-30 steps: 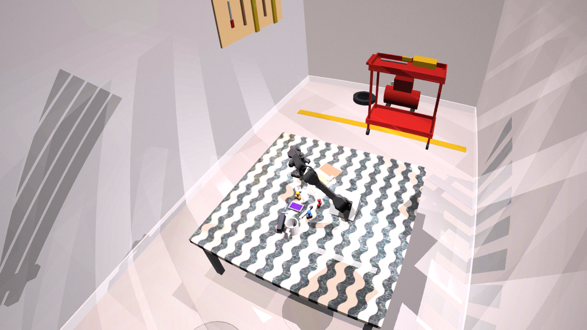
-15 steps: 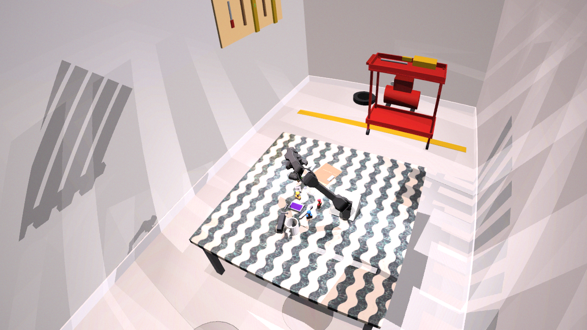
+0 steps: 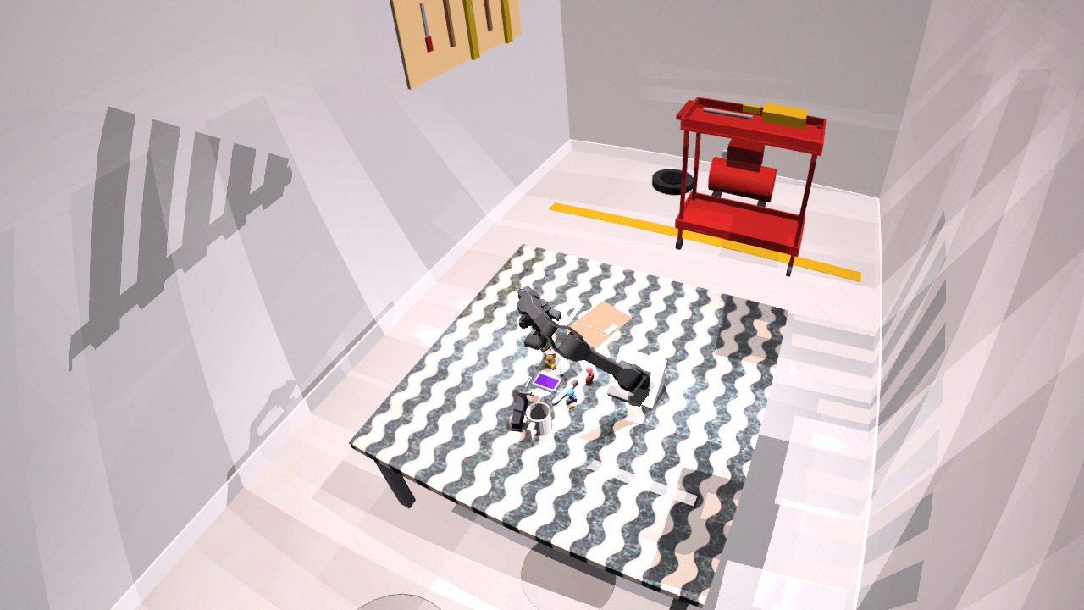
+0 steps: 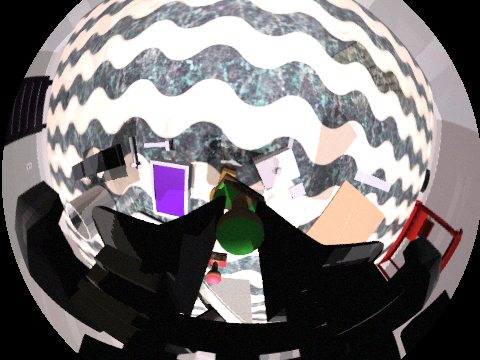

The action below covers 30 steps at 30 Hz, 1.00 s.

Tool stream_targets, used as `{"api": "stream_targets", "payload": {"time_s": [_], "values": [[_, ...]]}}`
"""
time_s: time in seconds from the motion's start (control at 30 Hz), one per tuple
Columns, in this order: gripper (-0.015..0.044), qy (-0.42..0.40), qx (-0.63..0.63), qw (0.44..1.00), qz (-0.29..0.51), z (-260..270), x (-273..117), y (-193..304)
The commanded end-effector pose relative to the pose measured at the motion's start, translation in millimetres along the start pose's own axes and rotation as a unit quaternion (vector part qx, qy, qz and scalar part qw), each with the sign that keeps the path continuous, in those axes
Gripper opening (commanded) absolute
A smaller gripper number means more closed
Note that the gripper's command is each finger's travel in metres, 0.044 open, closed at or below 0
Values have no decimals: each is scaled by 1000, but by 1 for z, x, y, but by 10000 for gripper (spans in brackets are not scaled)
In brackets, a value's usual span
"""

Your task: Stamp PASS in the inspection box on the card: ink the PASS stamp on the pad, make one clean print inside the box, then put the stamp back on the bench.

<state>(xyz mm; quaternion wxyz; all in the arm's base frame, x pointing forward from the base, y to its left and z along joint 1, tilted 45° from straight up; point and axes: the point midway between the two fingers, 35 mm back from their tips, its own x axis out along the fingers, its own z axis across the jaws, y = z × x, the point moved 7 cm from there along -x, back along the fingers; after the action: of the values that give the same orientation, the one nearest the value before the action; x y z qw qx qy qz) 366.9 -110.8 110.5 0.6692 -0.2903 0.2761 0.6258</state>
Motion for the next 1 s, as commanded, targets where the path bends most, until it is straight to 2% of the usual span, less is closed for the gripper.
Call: {"api": "stream_targets", "payload": {"time_s": [0.0, 0.53, 0.97], "values": [[0, -3, 3, 1000, 0, 18, 0, 6], [0, -9, 3, 1000, 1, 93, 3, 44], [0, -10, 2, 1000, 1, 95, 9, 45]]}}
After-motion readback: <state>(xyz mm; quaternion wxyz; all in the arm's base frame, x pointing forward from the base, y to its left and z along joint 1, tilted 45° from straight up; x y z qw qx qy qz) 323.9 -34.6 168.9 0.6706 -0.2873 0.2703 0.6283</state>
